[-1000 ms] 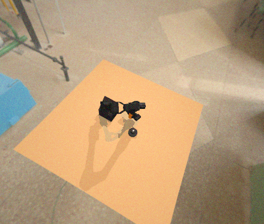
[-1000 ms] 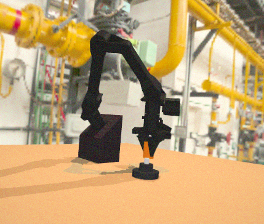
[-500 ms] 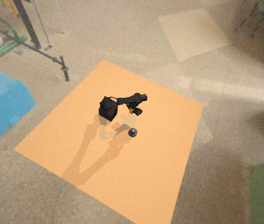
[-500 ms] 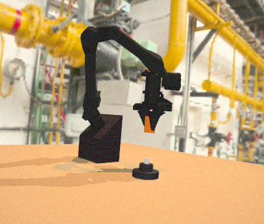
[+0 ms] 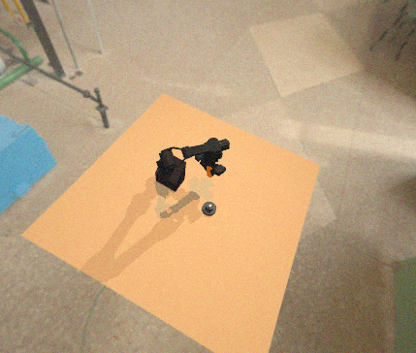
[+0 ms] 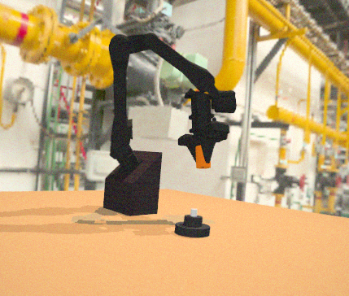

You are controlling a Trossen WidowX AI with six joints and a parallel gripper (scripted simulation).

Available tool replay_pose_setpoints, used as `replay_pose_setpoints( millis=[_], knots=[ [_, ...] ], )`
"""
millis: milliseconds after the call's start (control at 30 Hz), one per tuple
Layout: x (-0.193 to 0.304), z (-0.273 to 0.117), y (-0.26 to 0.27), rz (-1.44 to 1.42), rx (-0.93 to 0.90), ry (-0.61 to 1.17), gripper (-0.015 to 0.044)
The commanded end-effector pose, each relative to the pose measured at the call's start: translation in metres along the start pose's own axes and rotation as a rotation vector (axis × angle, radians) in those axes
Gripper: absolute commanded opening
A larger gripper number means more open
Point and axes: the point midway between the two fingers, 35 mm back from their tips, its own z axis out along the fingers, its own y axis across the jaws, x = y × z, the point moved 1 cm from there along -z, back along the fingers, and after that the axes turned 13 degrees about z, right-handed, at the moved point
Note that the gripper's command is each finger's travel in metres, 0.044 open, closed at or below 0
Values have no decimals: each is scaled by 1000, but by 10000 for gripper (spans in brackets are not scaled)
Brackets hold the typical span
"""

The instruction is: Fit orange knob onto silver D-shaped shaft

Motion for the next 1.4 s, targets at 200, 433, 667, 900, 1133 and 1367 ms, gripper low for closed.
replay_pose_setpoints(
  millis=[200,433,667,900,1133,1367],
  knots=[
    [-14,-21,-1,5,214,-54,0],
    [-23,-35,-2,6,360,-89,0],
    [-31,-48,-3,6,505,-123,0],
    [-41,-61,-4,7,654,-158,0],
    [-44,-67,-4,7,714,-172,0],
    [-44,-65,-3,7,769,-185,0]
  ],
)
